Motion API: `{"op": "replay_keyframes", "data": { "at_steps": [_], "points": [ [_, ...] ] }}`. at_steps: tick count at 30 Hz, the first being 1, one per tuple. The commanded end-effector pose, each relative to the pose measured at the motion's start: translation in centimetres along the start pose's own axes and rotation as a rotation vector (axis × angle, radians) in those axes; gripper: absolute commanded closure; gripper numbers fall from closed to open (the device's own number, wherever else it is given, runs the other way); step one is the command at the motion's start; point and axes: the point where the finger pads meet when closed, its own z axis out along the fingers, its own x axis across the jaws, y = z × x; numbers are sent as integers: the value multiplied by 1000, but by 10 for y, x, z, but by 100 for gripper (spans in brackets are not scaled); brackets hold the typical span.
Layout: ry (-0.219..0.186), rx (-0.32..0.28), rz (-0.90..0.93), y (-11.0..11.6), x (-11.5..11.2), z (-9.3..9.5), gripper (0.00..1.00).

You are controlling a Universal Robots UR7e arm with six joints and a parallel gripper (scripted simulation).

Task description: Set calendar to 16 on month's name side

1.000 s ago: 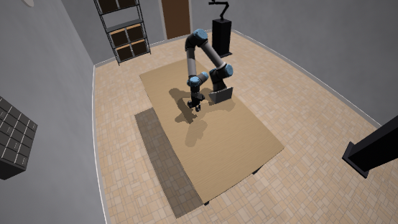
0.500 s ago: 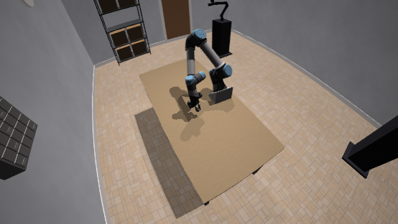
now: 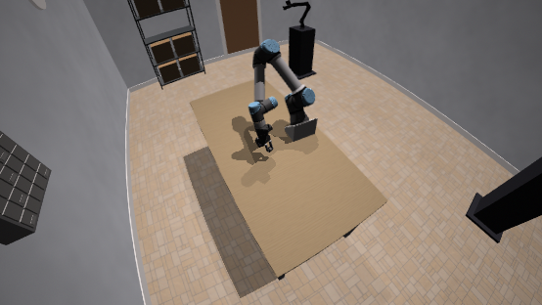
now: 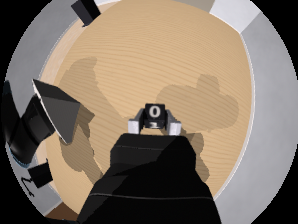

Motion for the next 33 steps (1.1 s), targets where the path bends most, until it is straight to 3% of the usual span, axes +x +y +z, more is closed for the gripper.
{"op": "replay_keyframes", "data": {
  "at_steps": [1, 7, 14, 26, 33],
  "points": [
    [-5, 66, -1, 0, 0, 1, 43],
    [-4, 188, -1, 2, 0, 1, 43],
    [3, 243, 0, 3, 1, 0, 43],
    [-1, 287, -2, 3, 0, 1, 43],
    [-5, 419, -4, 4, 0, 2, 43]
  ]
}}
